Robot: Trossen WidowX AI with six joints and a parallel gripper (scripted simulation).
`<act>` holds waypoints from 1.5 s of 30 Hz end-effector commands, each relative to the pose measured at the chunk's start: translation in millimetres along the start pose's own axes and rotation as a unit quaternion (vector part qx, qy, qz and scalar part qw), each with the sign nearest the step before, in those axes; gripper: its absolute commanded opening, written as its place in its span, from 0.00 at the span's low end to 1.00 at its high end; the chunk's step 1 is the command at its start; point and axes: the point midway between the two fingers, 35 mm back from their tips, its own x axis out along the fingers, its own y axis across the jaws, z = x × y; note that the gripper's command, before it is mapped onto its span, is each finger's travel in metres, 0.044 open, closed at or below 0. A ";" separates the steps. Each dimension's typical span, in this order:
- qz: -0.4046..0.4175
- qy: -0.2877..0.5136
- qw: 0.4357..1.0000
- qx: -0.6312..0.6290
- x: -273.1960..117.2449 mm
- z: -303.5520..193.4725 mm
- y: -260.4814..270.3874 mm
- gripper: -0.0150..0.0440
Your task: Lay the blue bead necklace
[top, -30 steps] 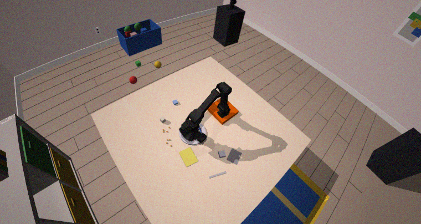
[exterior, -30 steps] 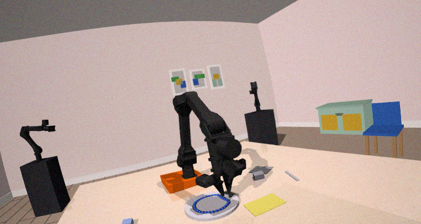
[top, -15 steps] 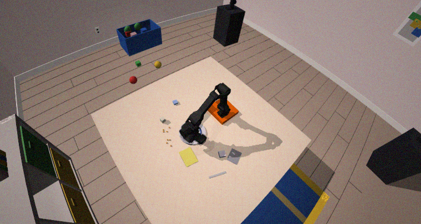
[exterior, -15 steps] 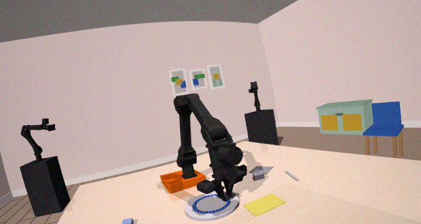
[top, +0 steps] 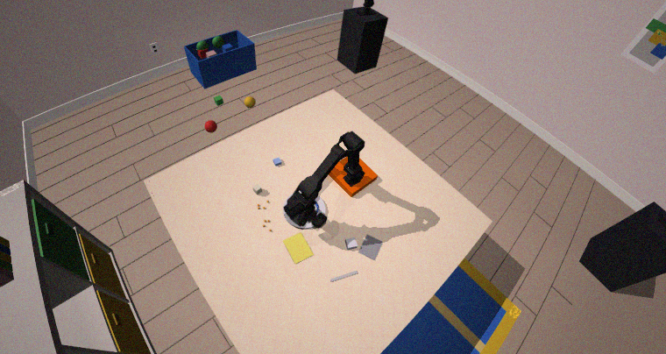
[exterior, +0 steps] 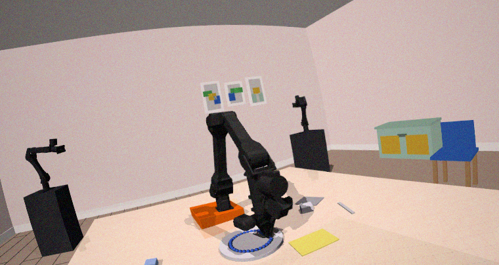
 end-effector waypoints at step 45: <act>0.000 0.003 1.000 -0.002 -6.1 -0.4 0.5 0.25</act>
